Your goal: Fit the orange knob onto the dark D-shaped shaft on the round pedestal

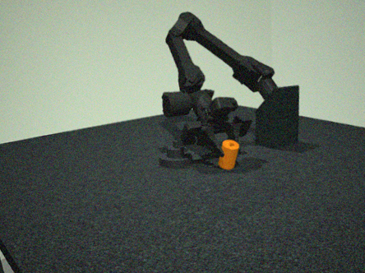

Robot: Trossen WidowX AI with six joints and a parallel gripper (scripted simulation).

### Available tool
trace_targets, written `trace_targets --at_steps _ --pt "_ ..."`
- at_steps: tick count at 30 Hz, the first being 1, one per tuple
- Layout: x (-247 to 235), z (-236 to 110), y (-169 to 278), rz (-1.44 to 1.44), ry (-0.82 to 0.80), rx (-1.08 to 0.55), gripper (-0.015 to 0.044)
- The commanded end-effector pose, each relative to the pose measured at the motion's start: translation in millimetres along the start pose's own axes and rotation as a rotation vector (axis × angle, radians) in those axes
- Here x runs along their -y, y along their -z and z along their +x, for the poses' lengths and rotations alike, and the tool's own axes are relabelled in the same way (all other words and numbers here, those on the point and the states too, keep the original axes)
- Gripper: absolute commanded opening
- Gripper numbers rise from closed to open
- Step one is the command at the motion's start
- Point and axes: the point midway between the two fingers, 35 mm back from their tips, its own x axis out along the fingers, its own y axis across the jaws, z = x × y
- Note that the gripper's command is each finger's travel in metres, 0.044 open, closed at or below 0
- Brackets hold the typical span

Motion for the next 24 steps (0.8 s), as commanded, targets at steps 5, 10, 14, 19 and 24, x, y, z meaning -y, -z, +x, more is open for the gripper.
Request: trace_targets --at_steps 5,10,14,19,24 --pt "0.0 0.2 -0.5 -0.001 0.0 0.006 0.026" --pt "0.0 0.2 -0.5 -0.001 0.0 0.006 0.026" --pt "0.0 0.2 -0.5 -0.001 0.0 0.006 0.026" --pt "0.0 0.2 -0.5 -0.001 0.0 0.006 0.026" --pt "0.0 0.2 -0.5 -0.001 0.0 0.006 0.0286"
